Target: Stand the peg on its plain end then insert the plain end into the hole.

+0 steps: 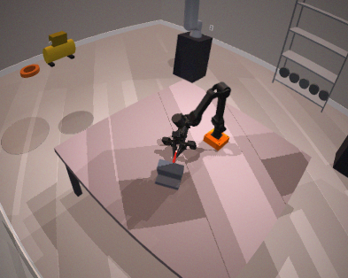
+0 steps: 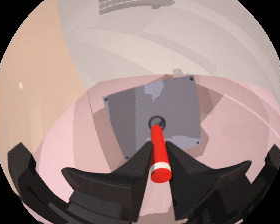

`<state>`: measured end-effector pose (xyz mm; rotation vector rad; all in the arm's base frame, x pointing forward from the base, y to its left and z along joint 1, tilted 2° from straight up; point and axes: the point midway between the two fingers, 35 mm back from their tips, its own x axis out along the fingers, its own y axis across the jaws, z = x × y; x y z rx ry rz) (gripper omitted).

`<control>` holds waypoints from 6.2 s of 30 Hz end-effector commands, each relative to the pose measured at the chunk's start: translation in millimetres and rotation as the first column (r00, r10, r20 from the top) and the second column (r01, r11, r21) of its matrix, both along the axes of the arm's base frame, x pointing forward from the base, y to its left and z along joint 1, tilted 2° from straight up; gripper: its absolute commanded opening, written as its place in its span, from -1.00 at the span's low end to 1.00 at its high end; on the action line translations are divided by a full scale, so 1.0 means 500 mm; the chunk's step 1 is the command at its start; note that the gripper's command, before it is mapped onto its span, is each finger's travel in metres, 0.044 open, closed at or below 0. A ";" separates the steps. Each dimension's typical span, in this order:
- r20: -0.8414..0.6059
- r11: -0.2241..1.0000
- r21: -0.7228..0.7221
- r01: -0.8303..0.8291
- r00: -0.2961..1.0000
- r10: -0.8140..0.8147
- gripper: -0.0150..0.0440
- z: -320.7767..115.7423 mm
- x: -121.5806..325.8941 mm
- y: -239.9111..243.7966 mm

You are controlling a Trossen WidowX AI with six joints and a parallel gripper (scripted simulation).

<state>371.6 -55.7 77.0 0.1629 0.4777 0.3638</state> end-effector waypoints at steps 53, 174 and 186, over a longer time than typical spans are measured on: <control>0.001 1.000 0.000 0.000 1.000 0.000 -0.49 0.008 0.021 0.000; -0.003 1.000 -0.004 -0.004 1.000 0.004 1.00 0.007 0.018 -0.005; -0.003 1.000 -0.006 -0.002 1.000 0.002 1.00 0.023 -0.008 -0.022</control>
